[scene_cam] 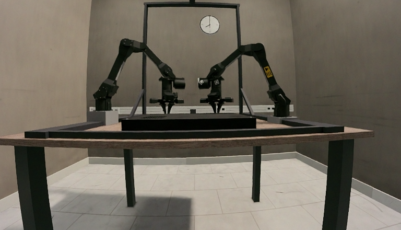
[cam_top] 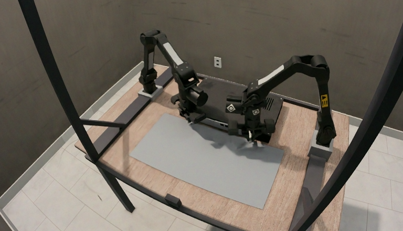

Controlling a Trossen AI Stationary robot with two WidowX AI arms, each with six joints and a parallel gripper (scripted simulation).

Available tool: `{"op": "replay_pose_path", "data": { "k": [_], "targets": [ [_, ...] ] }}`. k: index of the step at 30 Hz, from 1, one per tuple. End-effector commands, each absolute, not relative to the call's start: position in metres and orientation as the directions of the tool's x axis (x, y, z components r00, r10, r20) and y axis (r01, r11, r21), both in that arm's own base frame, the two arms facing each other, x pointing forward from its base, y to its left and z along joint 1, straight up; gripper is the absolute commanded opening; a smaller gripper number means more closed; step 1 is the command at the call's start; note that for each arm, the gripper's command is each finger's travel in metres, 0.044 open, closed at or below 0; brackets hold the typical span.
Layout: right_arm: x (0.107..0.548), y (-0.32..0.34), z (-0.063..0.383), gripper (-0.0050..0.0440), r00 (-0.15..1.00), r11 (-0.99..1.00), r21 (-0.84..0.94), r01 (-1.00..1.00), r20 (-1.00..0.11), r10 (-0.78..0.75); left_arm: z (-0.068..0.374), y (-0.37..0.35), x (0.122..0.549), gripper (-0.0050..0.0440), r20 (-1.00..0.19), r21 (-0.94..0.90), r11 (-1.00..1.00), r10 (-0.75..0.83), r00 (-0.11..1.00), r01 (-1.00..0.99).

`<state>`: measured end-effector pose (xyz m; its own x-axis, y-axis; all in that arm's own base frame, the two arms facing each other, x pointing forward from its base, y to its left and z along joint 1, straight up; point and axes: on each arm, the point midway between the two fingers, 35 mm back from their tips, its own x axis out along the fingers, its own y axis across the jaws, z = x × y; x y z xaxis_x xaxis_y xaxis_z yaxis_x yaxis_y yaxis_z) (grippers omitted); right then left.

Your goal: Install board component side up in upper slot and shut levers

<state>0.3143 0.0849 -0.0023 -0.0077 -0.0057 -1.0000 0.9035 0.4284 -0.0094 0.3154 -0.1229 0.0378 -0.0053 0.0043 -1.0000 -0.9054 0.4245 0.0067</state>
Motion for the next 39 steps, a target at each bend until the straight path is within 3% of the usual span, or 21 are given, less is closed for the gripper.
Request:
{"op": "replay_pose_path", "data": {
  "k": [1,7,19,39],
  "targets": [
    [0.318,0.088,0.005,0.0008,0.013,0.431,0.012,0.902,-1.000,0.000,0.044,-0.126,0.318,0.0009,-1.000,-0.009,0.421,-0.006,0.007,-0.907],
    [0.321,0.089,0.003,0.0008,0.008,0.391,0.007,0.921,-1.000,-0.001,0.045,-0.127,0.321,0.0009,-1.000,-0.013,0.383,-0.008,0.011,-0.924],
    [0.333,0.088,0.004,0.0008,0.009,0.078,0.009,0.997,-1.000,0.005,0.045,-0.125,0.332,0.0009,-1.000,-0.012,0.073,-0.010,0.012,-0.997],
    [0.336,0.086,0.006,0.0008,0.018,-0.019,0.018,1.000,-1.000,0.010,0.046,-0.124,0.336,0.0009,-1.000,-0.015,-0.024,-0.014,0.015,-1.000]
  ]
}}
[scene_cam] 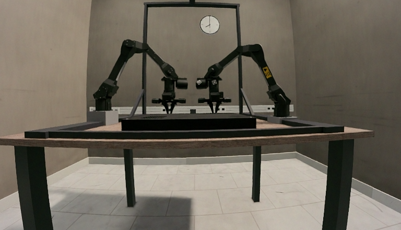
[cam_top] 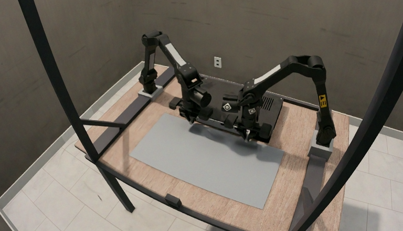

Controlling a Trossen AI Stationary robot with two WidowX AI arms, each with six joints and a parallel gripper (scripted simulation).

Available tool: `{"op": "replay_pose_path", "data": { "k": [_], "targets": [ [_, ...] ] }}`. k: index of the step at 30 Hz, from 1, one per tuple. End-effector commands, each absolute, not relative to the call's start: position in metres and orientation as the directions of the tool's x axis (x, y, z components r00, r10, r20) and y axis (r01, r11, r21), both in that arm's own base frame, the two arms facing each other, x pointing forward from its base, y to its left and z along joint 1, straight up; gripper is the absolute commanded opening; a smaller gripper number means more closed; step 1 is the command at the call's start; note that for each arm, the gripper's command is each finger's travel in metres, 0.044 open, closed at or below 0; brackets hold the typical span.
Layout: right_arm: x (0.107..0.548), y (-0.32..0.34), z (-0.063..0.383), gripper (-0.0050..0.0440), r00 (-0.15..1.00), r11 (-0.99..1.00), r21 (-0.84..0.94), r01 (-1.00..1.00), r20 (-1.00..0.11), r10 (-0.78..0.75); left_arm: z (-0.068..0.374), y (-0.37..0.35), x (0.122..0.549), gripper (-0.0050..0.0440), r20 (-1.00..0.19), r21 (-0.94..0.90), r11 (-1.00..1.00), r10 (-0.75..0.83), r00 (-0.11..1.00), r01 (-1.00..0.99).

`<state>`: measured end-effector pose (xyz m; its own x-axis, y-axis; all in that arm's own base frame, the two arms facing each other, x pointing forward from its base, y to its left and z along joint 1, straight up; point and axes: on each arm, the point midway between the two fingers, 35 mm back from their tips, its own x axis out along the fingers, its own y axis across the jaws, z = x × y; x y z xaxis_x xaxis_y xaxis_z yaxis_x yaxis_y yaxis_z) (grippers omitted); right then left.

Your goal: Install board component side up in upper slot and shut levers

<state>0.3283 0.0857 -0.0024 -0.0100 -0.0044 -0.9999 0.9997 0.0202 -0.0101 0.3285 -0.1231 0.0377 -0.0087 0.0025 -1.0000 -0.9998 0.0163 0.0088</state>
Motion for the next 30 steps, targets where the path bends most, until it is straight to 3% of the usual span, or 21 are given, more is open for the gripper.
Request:
{"op": "replay_pose_path", "data": {
  "k": [1,9,17,27,30],
  "targets": [
    [0.336,0.086,0.006,0.0008,0.018,-0.019,0.018,1.000,-1.000,0.010,0.046,-0.124,0.336,0.0009,-1.000,-0.015,-0.024,-0.014,0.015,-1.000],
    [0.335,0.087,0.005,0.0008,0.016,-0.016,0.015,1.000,-1.000,0.007,0.047,-0.124,0.334,0.0009,-1.000,-0.017,-0.021,-0.013,0.017,-1.000],
    [0.339,0.087,0.021,0.0200,0.040,-0.013,0.040,0.999,-0.999,0.012,0.063,-0.125,0.337,0.0200,-0.999,-0.042,-0.019,-0.020,0.042,-0.999],
    [0.337,0.087,0.074,0.0200,0.041,-0.013,0.041,0.999,-0.999,0.012,0.116,-0.124,0.335,0.0200,-0.999,-0.042,-0.018,-0.020,0.043,-0.999],
    [0.335,0.085,0.073,0.0200,0.044,0.010,0.044,0.999,-0.999,0.015,0.114,-0.123,0.332,0.0272,-0.999,-0.039,0.013,-0.010,0.039,-0.999]
  ]
}}
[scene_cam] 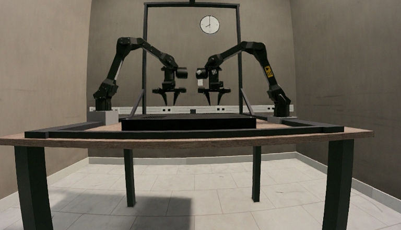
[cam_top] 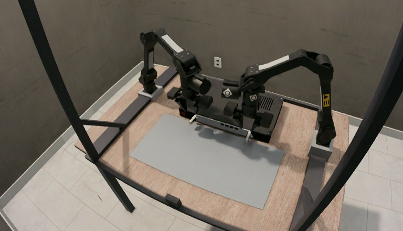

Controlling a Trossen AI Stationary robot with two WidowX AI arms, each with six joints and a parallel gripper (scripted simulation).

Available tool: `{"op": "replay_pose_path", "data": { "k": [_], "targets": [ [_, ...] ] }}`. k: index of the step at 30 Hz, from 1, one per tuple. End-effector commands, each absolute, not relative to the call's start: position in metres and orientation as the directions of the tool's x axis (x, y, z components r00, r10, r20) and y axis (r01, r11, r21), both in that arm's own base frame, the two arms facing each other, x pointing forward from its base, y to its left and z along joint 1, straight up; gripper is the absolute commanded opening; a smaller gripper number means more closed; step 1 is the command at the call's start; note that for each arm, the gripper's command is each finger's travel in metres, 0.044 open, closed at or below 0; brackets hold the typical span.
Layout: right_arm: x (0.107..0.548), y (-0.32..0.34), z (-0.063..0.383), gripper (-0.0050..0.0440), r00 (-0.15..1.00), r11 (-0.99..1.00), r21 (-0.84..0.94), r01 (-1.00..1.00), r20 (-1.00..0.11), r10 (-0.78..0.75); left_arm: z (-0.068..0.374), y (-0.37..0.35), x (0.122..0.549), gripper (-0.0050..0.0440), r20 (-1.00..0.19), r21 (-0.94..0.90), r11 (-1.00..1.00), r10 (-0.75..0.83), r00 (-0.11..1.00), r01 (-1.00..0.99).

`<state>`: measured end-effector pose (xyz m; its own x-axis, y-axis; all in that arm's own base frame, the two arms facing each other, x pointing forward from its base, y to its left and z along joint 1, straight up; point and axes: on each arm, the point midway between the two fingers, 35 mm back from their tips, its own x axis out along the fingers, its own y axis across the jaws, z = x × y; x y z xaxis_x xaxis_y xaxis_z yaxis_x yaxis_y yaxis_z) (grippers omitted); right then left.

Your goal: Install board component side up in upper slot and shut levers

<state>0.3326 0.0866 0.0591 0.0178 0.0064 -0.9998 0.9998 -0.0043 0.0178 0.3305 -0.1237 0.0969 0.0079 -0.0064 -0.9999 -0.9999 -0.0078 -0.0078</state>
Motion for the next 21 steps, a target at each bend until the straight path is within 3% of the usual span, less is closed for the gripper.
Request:
{"op": "replay_pose_path", "data": {
  "k": [1,4,6,9,21],
  "targets": [
    [0.335,0.085,0.075,0.0200,0.053,0.023,0.053,0.998,-0.998,0.018,0.110,-0.124,0.331,0.0296,-0.999,-0.032,0.032,-0.004,0.032,-0.999],
    [0.334,0.082,0.083,0.0200,0.115,0.135,0.119,0.984,-0.993,0.037,0.113,-0.123,0.326,0.0368,-0.998,-0.056,0.164,0.010,0.058,-0.985],
    [0.334,0.082,0.083,0.0200,0.115,0.135,0.119,0.984,-0.993,0.037,0.113,-0.123,0.326,0.0368,-0.998,-0.056,0.164,0.010,0.058,-0.985],
    [0.337,0.078,0.098,0.0200,0.207,0.273,0.216,0.937,-0.976,0.060,0.114,-0.122,0.323,0.0440,-0.996,-0.079,0.326,0.023,0.092,-0.942],
    [0.336,0.061,0.156,0.0200,0.535,0.716,0.443,0.539,-0.837,0.115,0.121,-0.118,0.311,0.0440,-0.976,-0.112,0.799,0.024,0.217,-0.591]
  ]
}}
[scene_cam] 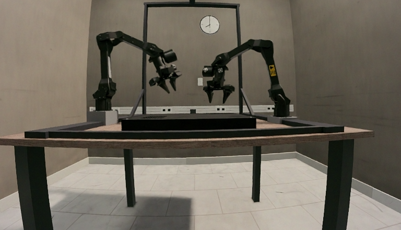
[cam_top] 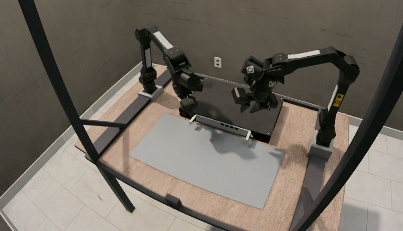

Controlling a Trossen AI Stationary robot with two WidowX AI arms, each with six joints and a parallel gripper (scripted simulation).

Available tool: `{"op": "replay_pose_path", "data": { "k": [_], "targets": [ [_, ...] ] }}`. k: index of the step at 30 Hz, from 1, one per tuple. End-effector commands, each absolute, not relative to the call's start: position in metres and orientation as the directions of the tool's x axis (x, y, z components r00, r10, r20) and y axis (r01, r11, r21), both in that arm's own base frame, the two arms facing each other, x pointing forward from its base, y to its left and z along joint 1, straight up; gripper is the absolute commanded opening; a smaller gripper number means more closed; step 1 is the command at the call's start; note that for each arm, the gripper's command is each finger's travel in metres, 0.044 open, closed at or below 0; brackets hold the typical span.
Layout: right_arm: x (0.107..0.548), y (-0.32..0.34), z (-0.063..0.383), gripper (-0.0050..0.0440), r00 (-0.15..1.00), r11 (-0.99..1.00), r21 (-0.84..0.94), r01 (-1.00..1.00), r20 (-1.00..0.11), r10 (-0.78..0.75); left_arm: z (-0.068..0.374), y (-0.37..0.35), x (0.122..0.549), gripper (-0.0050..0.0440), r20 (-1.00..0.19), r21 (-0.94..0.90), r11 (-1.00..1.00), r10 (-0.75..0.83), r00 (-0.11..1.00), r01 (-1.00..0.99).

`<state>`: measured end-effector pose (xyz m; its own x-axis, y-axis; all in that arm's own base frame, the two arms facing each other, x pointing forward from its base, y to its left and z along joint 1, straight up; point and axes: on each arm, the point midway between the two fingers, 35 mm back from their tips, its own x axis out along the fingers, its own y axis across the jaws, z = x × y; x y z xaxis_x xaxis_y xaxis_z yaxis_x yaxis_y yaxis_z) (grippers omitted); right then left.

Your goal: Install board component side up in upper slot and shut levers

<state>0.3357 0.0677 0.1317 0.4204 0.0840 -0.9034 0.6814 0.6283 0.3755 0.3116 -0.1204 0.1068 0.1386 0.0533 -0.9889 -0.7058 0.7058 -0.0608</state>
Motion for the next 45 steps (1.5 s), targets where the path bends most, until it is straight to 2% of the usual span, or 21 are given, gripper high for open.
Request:
{"op": "replay_pose_path", "data": {
  "k": [1,8,16,26,45],
  "targets": [
    [0.336,0.061,0.156,0.0200,0.535,0.716,0.443,0.539,-0.837,0.115,0.121,-0.118,0.311,0.0440,-0.976,-0.112,0.799,0.024,0.217,-0.591],
    [0.330,0.052,0.185,0.0200,0.678,0.870,0.410,0.273,-0.724,0.128,0.124,-0.115,0.305,0.0440,-0.963,-0.103,0.935,-0.009,0.268,-0.340],
    [0.317,0.041,0.220,0.0200,0.826,0.979,0.205,-0.018,-0.549,0.131,0.128,-0.111,0.298,0.0440,-0.945,-0.060,0.998,-0.062,0.322,0.016],
    [0.306,0.034,0.240,0.0200,0.894,0.991,0.015,-0.132,-0.430,0.126,0.130,-0.108,0.294,0.0440,-0.932,-0.012,0.961,-0.111,0.346,0.275],
    [0.307,0.035,0.243,0.0200,0.897,0.990,-0.001,-0.141,-0.423,0.128,0.130,-0.109,0.296,0.0440,-0.931,0.000,0.948,-0.117,0.346,0.319]
  ]
}}
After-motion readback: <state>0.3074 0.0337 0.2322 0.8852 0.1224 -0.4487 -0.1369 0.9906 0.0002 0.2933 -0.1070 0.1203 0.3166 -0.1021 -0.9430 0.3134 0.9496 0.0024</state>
